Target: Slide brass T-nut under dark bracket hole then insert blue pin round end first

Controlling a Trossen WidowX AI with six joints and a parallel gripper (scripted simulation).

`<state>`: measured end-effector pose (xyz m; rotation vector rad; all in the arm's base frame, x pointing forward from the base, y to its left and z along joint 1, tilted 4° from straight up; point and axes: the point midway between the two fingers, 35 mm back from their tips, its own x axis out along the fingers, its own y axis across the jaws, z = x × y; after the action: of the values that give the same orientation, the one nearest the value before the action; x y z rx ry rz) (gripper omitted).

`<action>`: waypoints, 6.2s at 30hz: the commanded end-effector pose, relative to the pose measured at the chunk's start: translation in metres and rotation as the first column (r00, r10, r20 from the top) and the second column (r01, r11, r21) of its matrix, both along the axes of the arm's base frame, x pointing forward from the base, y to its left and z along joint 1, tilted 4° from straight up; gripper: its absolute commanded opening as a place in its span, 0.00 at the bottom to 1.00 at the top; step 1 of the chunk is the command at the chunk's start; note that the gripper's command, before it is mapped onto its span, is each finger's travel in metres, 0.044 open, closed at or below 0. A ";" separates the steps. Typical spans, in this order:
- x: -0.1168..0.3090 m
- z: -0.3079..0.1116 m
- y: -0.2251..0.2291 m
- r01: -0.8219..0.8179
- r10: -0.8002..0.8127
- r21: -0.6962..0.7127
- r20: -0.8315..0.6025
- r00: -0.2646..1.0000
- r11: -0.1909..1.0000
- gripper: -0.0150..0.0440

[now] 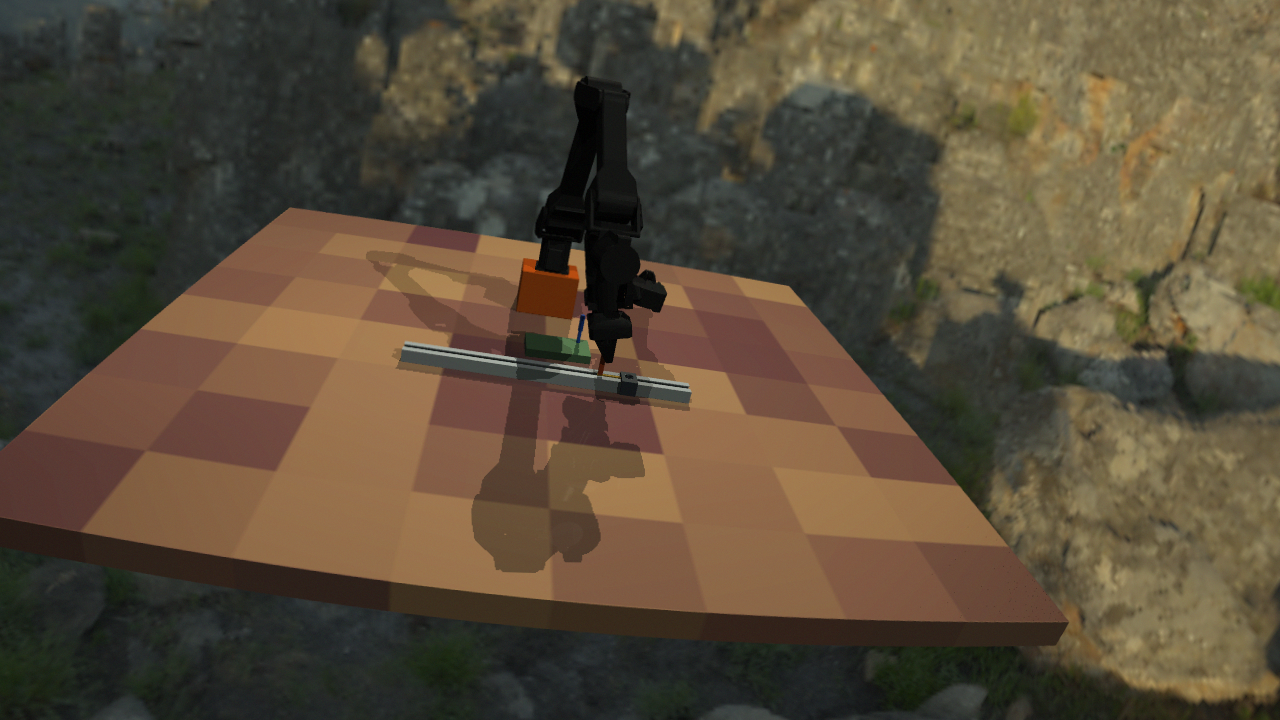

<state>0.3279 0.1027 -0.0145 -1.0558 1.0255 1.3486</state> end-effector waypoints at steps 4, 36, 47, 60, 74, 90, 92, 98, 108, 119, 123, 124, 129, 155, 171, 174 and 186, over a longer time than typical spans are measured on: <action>0.001 0.000 0.001 0.003 -0.003 0.005 0.002 1.000 1.000 0.00; 0.001 0.000 0.001 0.003 -0.003 0.006 0.002 1.000 1.000 0.00; 0.001 0.000 0.002 0.003 -0.003 0.006 0.002 1.000 1.000 0.00; 0.001 0.000 0.002 0.003 -0.003 0.006 0.002 1.000 1.000 0.00; 0.001 0.000 0.002 0.003 -0.003 0.006 0.002 1.000 1.000 0.00; 0.000 0.000 0.001 0.000 0.000 0.000 0.000 1.000 1.000 0.27; 0.000 0.000 0.001 0.000 0.000 0.000 0.000 1.000 1.000 0.36; 0.000 0.000 0.001 0.000 0.000 0.000 0.000 1.000 1.000 0.50; 0.004 0.091 0.009 0.306 -0.318 -0.236 -0.016 0.948 0.922 0.94; -0.022 0.097 0.000 0.430 -0.447 -0.243 -0.016 0.895 0.870 1.00; -0.067 0.101 -0.017 0.615 -0.639 -0.254 -0.015 0.769 0.746 1.00; -0.078 0.101 -0.021 0.657 -0.682 -0.256 -0.014 0.731 0.709 1.00; -0.126 0.094 -0.038 0.807 -0.839 -0.268 -0.008 0.544 0.526 1.00; -0.129 0.021 -0.037 0.812 -0.844 -0.268 -0.008 0.536 0.518 1.00; -0.130 -0.005 -0.037 0.812 -0.844 -0.268 -0.008 0.536 0.518 1.00; -0.130 -0.010 -0.037 0.812 -0.844 -0.268 -0.008 0.536 0.518 1.00; -0.131 -0.017 -0.037 0.812 -0.844 -0.268 -0.008 0.536 0.518 0.73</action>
<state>0.1980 0.0664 -0.0300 -0.4618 1.5576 0.4920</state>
